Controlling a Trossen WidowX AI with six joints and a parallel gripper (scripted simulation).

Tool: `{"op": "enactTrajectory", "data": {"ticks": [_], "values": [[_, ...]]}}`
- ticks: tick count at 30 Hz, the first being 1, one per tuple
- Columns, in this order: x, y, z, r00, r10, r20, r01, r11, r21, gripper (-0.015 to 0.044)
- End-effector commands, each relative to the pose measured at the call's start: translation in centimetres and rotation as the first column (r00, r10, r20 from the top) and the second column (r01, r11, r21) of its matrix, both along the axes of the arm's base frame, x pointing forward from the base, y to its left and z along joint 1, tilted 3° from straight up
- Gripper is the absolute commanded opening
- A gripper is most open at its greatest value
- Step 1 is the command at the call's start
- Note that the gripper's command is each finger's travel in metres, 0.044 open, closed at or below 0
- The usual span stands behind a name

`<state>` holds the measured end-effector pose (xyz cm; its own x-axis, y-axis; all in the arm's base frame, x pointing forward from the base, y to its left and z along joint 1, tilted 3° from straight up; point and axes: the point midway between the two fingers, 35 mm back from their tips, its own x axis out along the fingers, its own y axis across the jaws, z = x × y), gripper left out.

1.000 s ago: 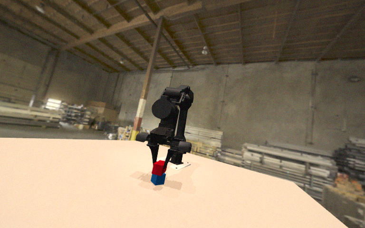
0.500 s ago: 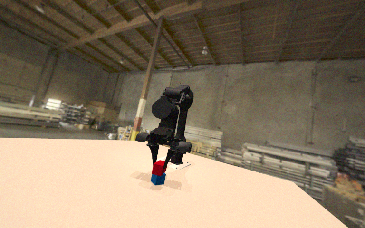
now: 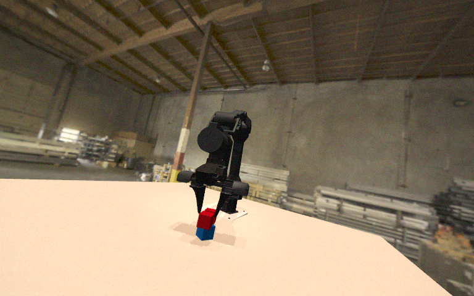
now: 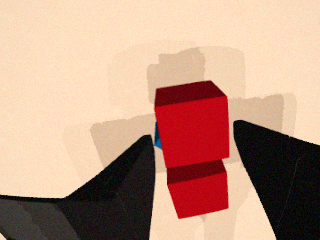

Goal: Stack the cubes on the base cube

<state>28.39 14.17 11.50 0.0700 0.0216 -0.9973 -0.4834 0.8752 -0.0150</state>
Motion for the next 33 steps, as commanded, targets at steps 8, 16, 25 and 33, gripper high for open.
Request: {"op": "enactTrajectory", "data": {"ticks": [8,16,25,33], "values": [[0.0,0.0,1.4,1.0,0.0,0.01,0.0,1.0,0.005,0.0205],[0.0,0.0,2.0,1.0,0.0,0.01,0.0,1.0,0.005,0.0205],[-0.1,0.0,2.8,1.0,0.0,0.01,0.0,1.0,0.005,0.0205],[-0.1,0.0,3.5,1.0,0.0,0.01,0.0,1.0,0.005,0.0205]]}}
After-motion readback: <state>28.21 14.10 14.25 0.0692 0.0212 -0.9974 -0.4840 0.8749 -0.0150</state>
